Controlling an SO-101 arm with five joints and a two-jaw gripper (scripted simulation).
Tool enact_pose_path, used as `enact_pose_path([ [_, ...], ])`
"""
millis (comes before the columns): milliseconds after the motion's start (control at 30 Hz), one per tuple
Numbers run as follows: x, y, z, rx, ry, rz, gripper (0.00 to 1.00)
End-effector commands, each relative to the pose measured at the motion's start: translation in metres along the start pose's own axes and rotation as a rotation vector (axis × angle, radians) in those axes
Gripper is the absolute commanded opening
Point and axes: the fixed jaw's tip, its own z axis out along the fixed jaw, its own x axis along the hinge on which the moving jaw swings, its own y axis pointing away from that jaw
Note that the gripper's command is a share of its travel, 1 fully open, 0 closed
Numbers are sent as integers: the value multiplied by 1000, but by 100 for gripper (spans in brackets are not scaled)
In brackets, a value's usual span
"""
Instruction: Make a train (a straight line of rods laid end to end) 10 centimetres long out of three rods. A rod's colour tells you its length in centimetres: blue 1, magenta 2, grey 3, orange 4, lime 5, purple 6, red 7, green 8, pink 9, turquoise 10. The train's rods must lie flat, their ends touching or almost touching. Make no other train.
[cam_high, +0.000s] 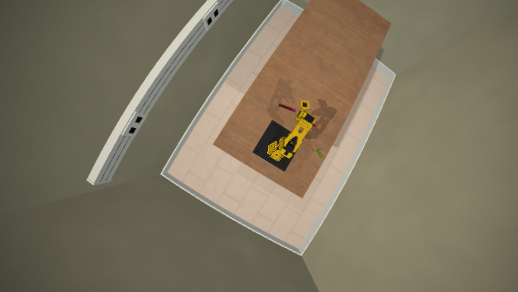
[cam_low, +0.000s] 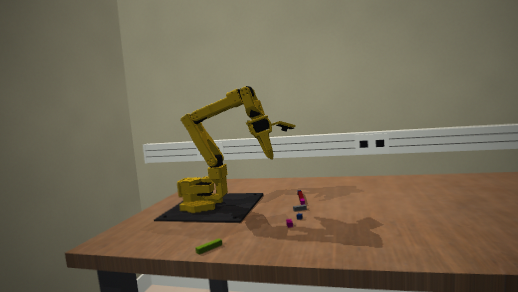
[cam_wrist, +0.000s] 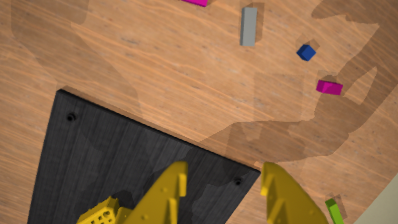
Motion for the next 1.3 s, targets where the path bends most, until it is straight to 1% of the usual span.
enact_pose_path([
  [0, 9, 1, -3, 10, -14, 135, 17],
  [167, 15, 1, -6, 20, -38, 262, 17],
  [333, 18, 2, -7, 26, -57, 346, 17],
  [667, 20, 2, -8, 29, -69, 398, 17],
  [1267, 20, 2, -8, 29, -69, 400, 17],
])
